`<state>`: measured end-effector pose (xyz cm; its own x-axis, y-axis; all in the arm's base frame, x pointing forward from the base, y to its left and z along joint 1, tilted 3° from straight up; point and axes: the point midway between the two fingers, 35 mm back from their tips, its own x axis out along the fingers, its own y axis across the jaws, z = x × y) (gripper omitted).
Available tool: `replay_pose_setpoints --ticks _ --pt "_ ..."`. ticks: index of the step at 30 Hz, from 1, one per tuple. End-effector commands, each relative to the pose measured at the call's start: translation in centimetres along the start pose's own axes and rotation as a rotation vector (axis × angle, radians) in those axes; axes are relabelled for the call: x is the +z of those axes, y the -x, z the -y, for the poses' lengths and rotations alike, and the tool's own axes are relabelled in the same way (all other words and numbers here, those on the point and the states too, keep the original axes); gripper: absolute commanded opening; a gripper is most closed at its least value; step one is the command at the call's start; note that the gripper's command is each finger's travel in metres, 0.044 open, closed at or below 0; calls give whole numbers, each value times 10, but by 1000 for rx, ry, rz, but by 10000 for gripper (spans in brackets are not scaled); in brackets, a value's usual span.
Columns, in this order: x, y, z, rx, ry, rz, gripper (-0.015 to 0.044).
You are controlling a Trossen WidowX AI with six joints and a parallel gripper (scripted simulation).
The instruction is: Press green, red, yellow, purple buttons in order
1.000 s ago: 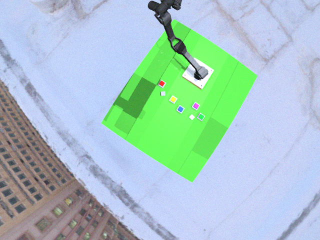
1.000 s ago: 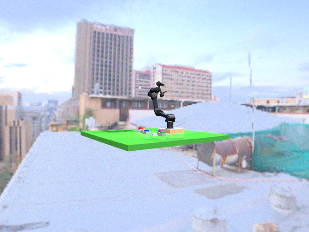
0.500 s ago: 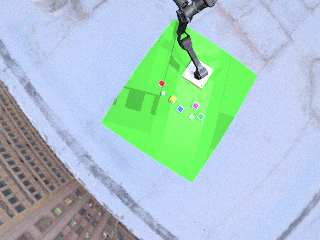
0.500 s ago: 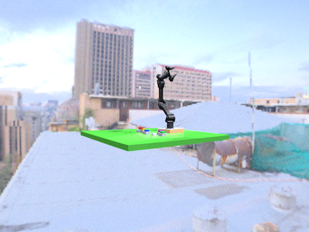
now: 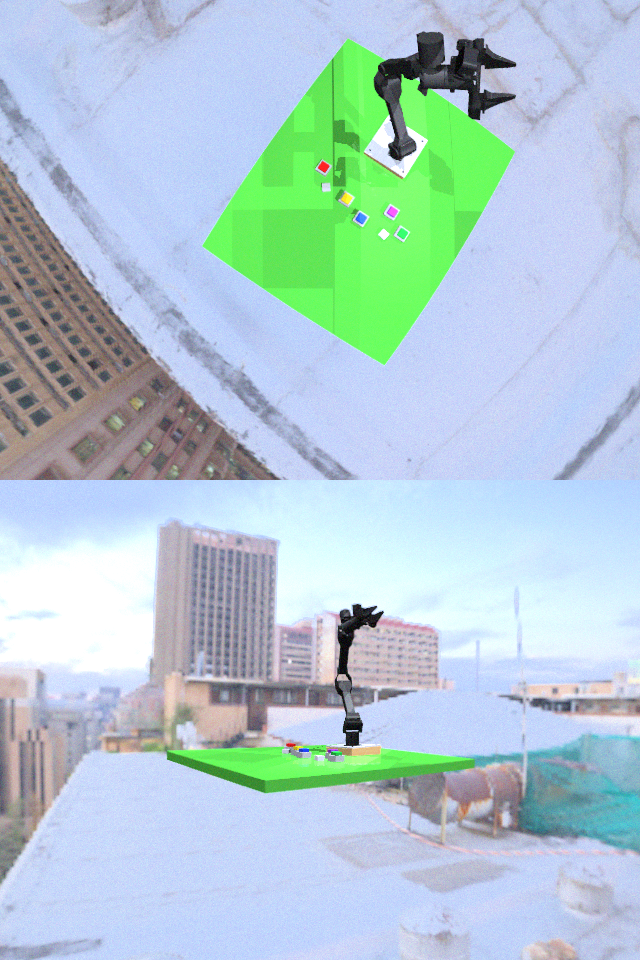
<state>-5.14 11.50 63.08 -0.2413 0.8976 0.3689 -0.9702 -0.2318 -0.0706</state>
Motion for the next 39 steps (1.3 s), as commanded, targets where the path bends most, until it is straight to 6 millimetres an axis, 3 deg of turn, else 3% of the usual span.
replay_pose_setpoints --ticks 1,6,11,16,21,28,34,36,39 --pt "-38 -22 62 -160 -155 -95 400" --pt "-94 -35 136 -370 -334 -214 400" --pt "-158 -29 203 -594 -506 -340 400" --pt "-229 -4 260 -832 -672 -476 400" --pt "-301 39 302 -1085 -830 -630 400" --pt "-398 124 327 -1461 -1038 -895 400" --pt "-466 215 311 -1794 -1197 -1207 400" --pt "-474 229 305 -1844 -1218 -1266 400" --pt "-474 229 305 -1844 -1218 -1266 400"
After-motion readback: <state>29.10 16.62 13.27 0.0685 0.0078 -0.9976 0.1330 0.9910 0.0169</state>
